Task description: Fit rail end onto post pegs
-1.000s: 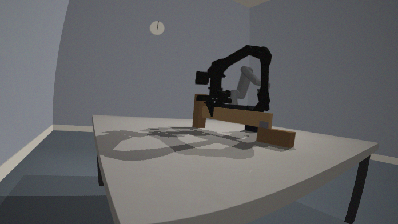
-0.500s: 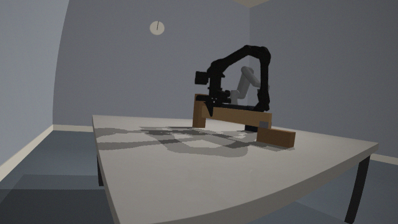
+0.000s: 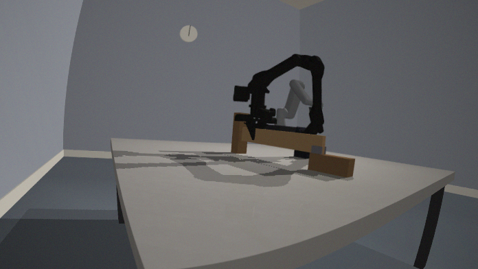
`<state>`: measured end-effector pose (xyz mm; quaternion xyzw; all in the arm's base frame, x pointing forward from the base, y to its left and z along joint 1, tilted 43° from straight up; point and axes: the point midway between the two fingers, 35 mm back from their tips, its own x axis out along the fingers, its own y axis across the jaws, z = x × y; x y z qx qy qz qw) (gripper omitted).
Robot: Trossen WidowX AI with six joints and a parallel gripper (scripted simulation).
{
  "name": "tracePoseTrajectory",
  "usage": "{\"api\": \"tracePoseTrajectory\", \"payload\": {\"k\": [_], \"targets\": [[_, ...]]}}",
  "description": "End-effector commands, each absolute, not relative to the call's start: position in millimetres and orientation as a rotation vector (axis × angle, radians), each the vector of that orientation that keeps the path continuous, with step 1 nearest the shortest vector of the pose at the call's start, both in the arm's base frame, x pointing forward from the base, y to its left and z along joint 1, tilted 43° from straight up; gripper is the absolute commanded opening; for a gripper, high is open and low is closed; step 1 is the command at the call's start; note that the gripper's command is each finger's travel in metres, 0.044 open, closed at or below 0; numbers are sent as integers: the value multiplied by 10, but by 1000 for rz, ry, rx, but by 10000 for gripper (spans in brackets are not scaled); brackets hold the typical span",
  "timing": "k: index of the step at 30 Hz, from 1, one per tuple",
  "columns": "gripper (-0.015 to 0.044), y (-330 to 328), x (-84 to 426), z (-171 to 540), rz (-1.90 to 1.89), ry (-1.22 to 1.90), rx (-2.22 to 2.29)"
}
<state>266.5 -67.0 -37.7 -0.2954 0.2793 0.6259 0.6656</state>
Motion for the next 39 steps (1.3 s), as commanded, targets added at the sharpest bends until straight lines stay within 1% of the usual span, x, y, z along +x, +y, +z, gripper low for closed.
{"api": "tracePoseTrajectory", "payload": {"k": [1, 4, 21, 26, 30, 39], "targets": [[0, -702, 2672, -379, 1406, 629, -672], [0, -708, 2672, -385, 1406, 629, -672], [440, -678, 2665, -384, 1413, 631, -667], [440, -677, 2665, -360, 1413, 630, -667], [440, -655, 2645, 15, 1407, 629, -670], [440, -653, 2643, 38, 1407, 629, -670]]}}
